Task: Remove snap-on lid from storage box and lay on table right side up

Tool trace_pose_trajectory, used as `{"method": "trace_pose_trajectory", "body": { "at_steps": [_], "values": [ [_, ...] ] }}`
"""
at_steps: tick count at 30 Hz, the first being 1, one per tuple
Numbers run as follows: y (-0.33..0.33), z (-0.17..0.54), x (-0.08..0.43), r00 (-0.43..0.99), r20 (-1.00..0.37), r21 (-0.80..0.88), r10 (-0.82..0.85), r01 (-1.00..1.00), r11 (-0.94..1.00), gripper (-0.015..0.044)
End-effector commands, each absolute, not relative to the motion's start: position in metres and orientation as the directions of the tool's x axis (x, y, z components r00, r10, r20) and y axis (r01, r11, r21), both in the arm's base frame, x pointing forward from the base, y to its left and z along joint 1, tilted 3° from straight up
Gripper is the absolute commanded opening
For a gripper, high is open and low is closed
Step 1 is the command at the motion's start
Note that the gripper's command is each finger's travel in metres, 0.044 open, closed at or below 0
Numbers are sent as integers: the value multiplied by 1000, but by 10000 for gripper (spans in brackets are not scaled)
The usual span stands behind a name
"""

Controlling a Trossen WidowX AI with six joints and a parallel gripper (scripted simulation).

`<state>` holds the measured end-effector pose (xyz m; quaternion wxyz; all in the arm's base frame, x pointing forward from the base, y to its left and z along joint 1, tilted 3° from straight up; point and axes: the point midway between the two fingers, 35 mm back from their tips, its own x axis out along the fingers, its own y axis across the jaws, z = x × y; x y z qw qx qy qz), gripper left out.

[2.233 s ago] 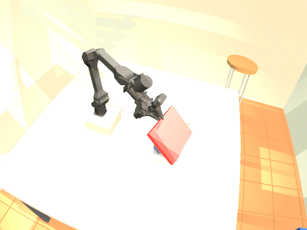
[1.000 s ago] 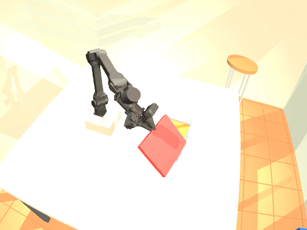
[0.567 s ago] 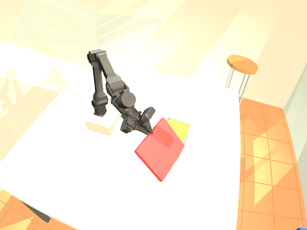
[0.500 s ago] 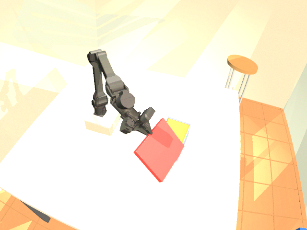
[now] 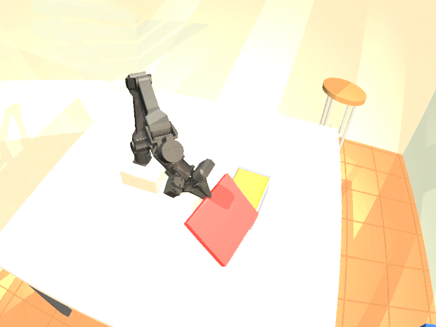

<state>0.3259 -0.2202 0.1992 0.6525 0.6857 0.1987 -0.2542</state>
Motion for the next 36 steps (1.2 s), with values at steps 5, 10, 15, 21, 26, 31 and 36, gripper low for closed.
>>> {"method": "trace_pose_trajectory", "body": {
  "at_steps": [5,10,15,21,26,31,36],
  "values": [
    [-237,206,324,802,-595,804,-62,592,-53,0],
    [-247,206,322,801,-595,804,-63,592,-52,0],
    [-257,206,320,801,-595,804,-63,593,-51,0],
    [-268,206,318,801,-595,804,-63,593,-51,0],
    [-278,206,316,801,-595,804,-64,593,-50,0],
    [-288,206,314,801,-595,803,-64,593,-50,0],
    [-289,206,314,801,-595,803,-64,593,-50,0]
  ]
}}
